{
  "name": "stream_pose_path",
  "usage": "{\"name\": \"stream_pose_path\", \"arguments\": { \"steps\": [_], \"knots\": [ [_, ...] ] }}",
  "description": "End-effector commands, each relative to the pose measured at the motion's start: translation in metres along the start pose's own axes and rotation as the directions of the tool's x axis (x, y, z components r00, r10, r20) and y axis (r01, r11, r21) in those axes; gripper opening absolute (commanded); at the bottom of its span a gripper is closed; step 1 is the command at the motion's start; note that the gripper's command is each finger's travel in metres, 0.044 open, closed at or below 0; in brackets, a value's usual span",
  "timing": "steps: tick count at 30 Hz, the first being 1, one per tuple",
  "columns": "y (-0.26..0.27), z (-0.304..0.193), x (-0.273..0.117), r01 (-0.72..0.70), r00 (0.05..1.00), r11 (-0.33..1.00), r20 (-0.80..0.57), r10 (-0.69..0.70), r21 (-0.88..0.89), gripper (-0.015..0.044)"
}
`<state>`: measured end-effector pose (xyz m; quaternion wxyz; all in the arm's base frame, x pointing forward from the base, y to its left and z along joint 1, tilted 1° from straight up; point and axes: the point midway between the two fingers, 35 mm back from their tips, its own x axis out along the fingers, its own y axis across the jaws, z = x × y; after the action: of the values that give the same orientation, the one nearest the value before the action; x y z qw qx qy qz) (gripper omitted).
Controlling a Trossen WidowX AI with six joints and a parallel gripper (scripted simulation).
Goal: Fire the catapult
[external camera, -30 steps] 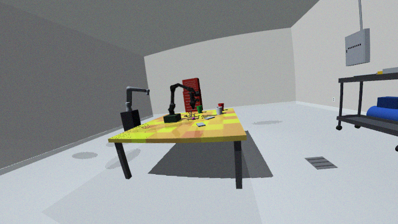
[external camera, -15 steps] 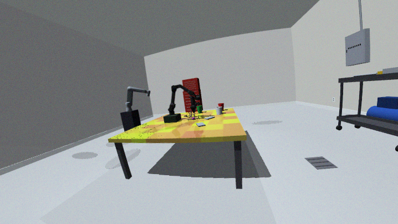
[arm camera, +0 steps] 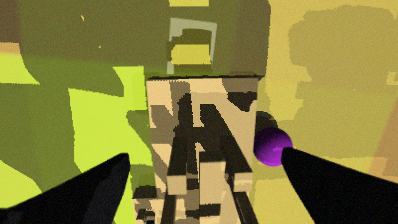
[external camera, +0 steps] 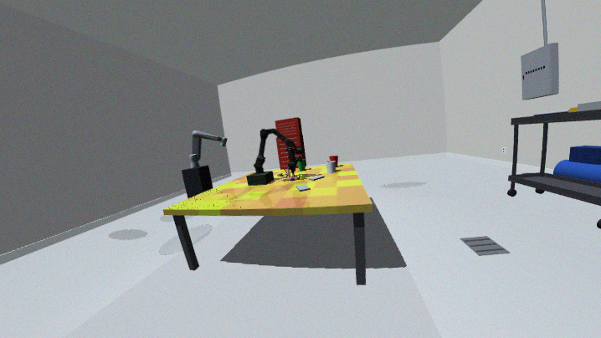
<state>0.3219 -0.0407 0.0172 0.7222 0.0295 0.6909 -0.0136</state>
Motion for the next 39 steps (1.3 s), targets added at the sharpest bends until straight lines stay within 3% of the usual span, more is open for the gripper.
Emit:
{"name": "stream_pose_path", "arguments": {
  "steps": [1,15,26,33,36,39],
  "knots": [
    [0.0,-0.001,0.008,0.003,1.0,1.0,-0.006,-0.003,-0.003,0.044],
    [-0.001,-0.002,0.027,0.003,1.0,1.0,-0.006,-0.003,-0.003,0.044],
    [0.0,-0.001,0.023,0.0,1.0,1.0,-0.003,0.0,-0.001,0.0151],
    [0.0,-0.001,0.02,0.0,1.0,1.0,-0.003,0.0,-0.001,0.0085],
    [0.0,0.0,-0.015,0.001,1.0,1.0,-0.003,-0.001,-0.001,0.0006],
    [0.0,-0.001,-0.027,0.001,1.0,1.0,-0.003,-0.001,-0.001,0.0]
  ]
}}
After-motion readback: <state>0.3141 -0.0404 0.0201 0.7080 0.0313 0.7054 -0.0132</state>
